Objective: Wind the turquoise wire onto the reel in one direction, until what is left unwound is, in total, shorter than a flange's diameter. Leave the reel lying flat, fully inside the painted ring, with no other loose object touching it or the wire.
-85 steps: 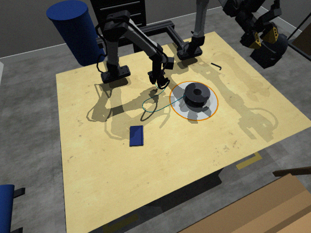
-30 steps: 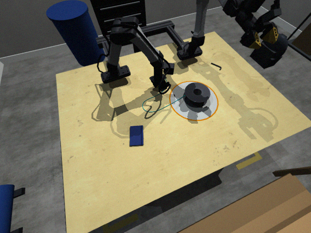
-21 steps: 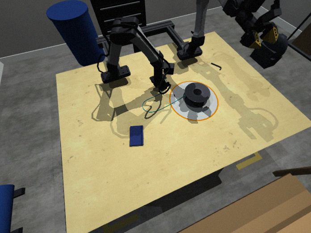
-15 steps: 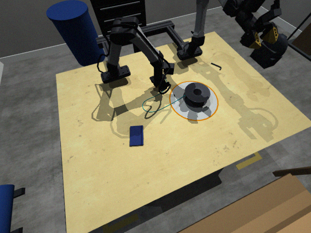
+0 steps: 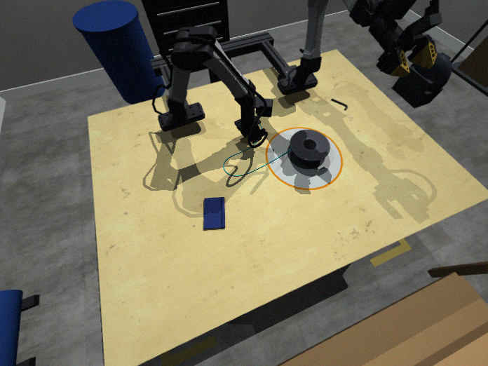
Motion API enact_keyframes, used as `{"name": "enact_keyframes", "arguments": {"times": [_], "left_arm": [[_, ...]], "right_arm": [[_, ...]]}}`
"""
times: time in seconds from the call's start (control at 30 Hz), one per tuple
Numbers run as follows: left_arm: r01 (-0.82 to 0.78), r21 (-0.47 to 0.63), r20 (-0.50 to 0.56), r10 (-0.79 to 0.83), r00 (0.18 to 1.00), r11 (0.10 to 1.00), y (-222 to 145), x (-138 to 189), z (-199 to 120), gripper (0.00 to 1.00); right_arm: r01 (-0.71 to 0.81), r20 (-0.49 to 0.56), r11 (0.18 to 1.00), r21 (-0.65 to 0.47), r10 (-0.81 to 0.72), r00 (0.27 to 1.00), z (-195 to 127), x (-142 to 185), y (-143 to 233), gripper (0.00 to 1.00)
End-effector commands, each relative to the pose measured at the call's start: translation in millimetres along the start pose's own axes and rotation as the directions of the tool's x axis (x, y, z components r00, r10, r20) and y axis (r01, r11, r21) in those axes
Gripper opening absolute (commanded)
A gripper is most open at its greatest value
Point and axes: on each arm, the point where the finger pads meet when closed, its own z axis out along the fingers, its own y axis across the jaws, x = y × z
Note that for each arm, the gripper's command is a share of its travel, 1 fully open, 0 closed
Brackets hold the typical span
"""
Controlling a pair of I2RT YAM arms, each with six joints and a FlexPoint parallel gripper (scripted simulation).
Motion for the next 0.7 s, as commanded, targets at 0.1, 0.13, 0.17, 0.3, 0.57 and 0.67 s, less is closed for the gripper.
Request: {"name": "enact_keyframes", "arguments": {"times": [0.1,0.13,0.17,0.3,0.57,0.67], "left_arm": [[0.007,0.02,-0.001,-0.007,1.0,1.0,-4.8,2.9,3.4,1.0],[0.007,0.02,-0.001,-0.007,1.0,1.0,-4.8,2.9,3.4,1.0],[0.007,0.02,-0.001,-0.007,1.0,1.0,-4.8,2.9,3.4,1.0],[0.007,0.02,-0.001,-0.007,1.0,1.0,-4.8,2.9,3.4,1.0],[0.007,0.02,-0.001,-0.007,1.0,1.0,-4.8,2.9,3.4,1.0],[0.007,0.02,-0.001,-0.007,1.0,1.0,-4.8,2.9,3.4,1.0]], "right_arm": [[0.002,0.009,1.0,0.013,-0.002,1.0,-3.8,2.1,-10.8,0.0],[0.002,0.009,1.0,0.013,-0.002,1.0,-6.8,2.4,-11.5,0.0],[0.002,0.009,1.0,0.013,-0.002,1.0,-6.8,2.4,-11.5,0.0],[0.002,0.009,1.0,0.013,-0.002,1.0,-17.7,2.4,-11.8,0.0],[0.002,0.009,1.0,0.013,-0.002,1.0,-44.5,-0.8,-4.6,0.0],[0.002,0.009,1.0,0.013,-0.002,1.0,-48.4,-2.3,-1.3,0.0]]}}
